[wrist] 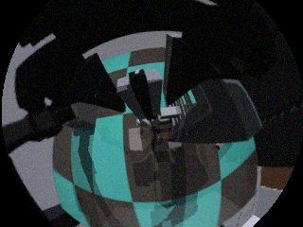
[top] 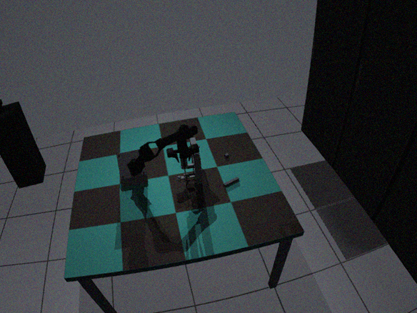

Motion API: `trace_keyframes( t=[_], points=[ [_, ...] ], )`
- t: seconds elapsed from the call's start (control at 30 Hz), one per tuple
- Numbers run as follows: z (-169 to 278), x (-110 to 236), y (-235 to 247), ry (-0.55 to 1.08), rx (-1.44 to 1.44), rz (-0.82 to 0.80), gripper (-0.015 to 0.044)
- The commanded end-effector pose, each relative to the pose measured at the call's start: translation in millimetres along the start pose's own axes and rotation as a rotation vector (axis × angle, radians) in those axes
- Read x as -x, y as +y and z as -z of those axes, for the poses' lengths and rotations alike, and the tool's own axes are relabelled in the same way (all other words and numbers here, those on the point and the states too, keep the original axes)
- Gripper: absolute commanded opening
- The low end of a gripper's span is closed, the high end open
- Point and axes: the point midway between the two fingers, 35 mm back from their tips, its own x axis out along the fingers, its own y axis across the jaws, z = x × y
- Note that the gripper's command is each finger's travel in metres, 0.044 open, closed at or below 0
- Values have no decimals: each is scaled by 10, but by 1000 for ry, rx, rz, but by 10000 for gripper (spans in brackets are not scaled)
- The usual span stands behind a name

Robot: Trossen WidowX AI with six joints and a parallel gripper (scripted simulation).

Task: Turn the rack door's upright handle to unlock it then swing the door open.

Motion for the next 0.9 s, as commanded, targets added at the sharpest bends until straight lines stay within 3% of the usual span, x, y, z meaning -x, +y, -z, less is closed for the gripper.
trace_keyframes(
  t=[0.0, 0.87],
  points=[
    [5, -1, -1, 3, 177, 0, 295],
    [5, 0, -1, 2, 1465, -2, 295]
  ],
)
